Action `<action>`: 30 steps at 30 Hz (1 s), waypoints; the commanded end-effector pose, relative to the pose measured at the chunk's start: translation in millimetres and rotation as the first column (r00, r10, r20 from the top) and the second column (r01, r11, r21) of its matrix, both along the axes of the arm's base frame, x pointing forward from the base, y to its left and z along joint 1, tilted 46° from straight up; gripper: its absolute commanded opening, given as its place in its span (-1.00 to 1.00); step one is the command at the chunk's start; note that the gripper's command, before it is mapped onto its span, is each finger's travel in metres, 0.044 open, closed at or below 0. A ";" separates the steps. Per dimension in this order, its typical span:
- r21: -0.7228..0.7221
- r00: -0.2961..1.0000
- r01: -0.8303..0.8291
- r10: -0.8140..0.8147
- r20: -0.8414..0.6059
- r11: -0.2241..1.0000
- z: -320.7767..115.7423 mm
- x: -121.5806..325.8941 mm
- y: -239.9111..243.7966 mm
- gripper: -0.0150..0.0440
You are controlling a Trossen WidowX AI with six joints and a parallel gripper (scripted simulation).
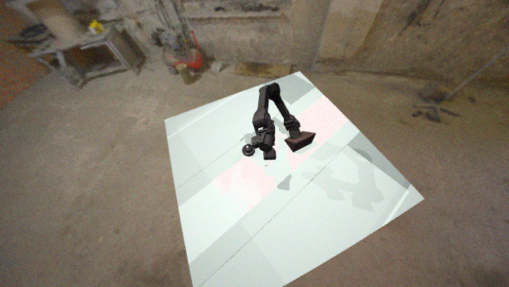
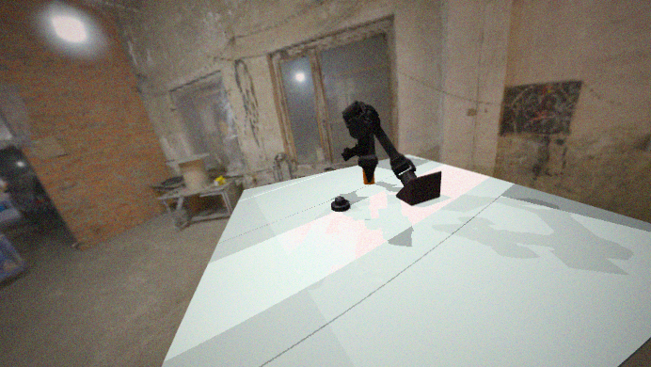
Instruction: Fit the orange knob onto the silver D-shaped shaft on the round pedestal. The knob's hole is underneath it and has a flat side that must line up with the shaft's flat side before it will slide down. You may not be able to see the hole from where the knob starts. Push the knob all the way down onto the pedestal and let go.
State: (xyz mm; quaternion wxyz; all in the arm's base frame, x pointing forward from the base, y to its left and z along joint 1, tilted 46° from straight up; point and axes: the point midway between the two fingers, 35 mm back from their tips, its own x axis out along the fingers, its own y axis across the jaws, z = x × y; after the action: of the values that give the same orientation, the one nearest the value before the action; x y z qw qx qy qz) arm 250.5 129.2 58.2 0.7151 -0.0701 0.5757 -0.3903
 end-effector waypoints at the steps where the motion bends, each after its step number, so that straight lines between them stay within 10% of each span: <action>1: 0.086 0.999 -0.036 0.034 0.035 0.996 6.9 2.1 7.6 -0.49; 30: 0.551 0.944 -0.293 0.144 0.298 0.782 45.3 18.0 53.8 -0.49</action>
State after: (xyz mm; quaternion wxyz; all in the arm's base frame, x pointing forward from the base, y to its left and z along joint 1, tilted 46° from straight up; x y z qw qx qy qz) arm 266.6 176.4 97.4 0.8004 0.1132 0.5702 -0.1465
